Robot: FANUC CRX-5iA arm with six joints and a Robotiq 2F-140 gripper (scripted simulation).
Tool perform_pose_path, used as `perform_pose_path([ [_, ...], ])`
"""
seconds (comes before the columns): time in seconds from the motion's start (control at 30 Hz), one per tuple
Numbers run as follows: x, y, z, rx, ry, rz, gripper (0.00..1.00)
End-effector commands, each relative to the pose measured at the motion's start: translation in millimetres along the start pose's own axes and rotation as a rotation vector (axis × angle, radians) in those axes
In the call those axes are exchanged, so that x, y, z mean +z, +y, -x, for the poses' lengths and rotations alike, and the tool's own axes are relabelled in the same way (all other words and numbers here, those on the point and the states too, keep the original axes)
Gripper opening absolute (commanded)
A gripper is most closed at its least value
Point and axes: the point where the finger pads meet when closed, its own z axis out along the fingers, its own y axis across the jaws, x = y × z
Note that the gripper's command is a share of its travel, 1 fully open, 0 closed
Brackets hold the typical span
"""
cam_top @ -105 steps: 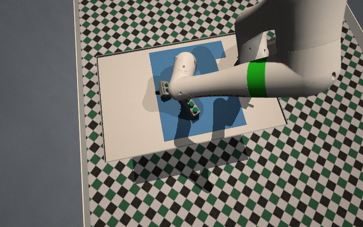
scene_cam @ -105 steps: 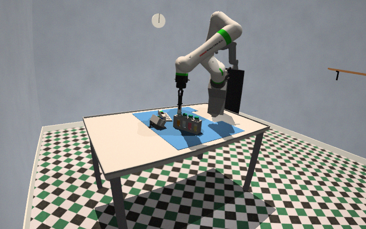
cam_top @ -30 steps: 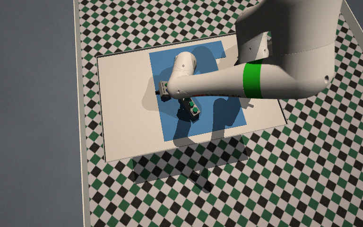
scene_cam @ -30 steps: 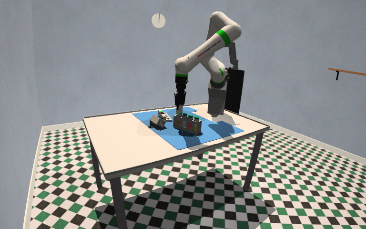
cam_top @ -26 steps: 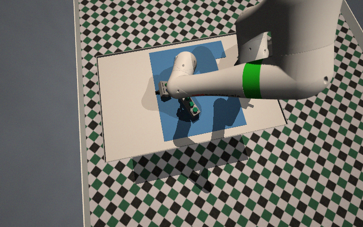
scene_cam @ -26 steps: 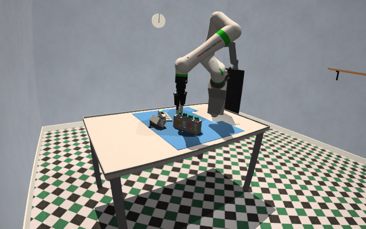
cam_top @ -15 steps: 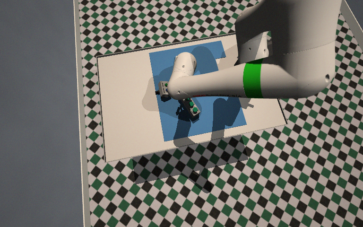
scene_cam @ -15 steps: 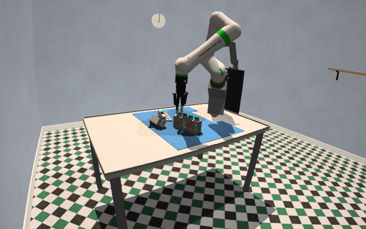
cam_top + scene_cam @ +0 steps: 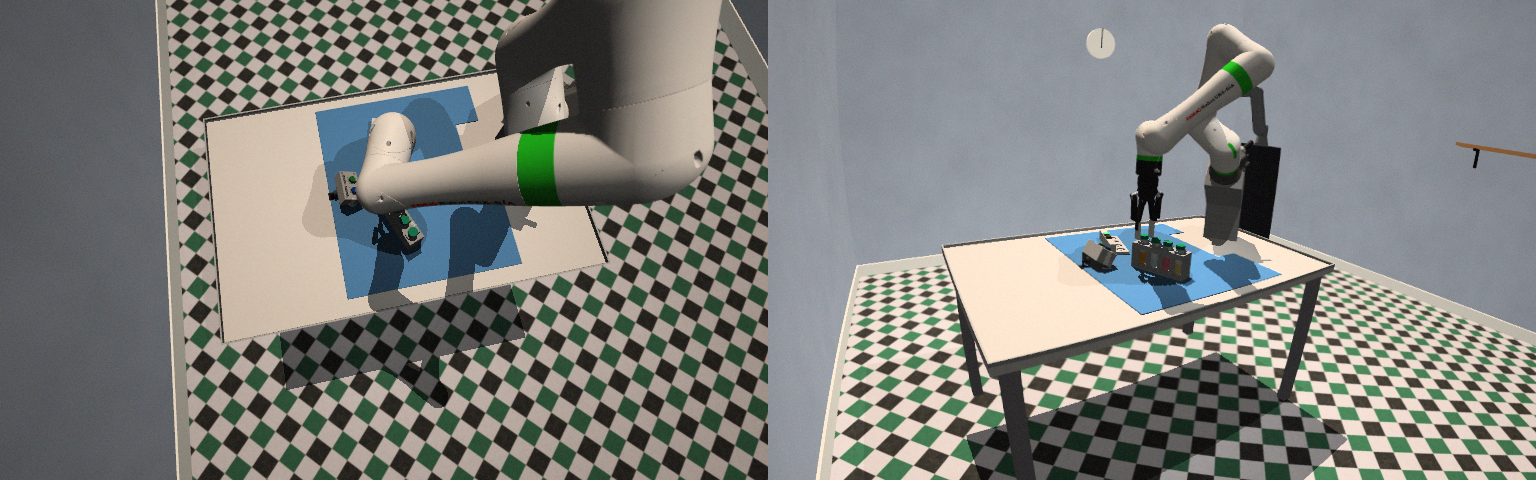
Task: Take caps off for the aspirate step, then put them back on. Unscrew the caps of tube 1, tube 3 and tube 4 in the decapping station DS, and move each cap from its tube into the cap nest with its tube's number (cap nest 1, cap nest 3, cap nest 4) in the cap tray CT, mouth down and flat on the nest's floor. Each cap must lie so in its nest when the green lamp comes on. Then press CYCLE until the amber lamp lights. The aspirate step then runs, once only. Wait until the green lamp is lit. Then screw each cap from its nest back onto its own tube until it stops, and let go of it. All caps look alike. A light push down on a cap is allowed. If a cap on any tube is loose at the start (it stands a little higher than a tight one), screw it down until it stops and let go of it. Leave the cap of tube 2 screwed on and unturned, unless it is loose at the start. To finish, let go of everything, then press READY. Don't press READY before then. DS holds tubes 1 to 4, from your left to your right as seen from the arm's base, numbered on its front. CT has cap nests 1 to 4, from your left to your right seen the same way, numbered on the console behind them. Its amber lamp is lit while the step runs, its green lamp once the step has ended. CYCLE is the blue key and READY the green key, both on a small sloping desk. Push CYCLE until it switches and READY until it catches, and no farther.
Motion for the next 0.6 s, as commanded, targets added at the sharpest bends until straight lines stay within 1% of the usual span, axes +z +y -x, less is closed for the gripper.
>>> perform_pose_path([
  [0.0,-1.0,-0.2,-0.2,-0.143,0.000,-0.001,0.35],
  [0.17,-1.0,-0.2,-0.2,-0.343,0.000,-0.001,0.35],
  [0.23,-1.0,-0.2,-0.2,-0.343,0.000,-0.001,0.35],
  [0.57,-1.0,-0.1,-0.3,-0.743,0.000,-0.001,0.35],
])
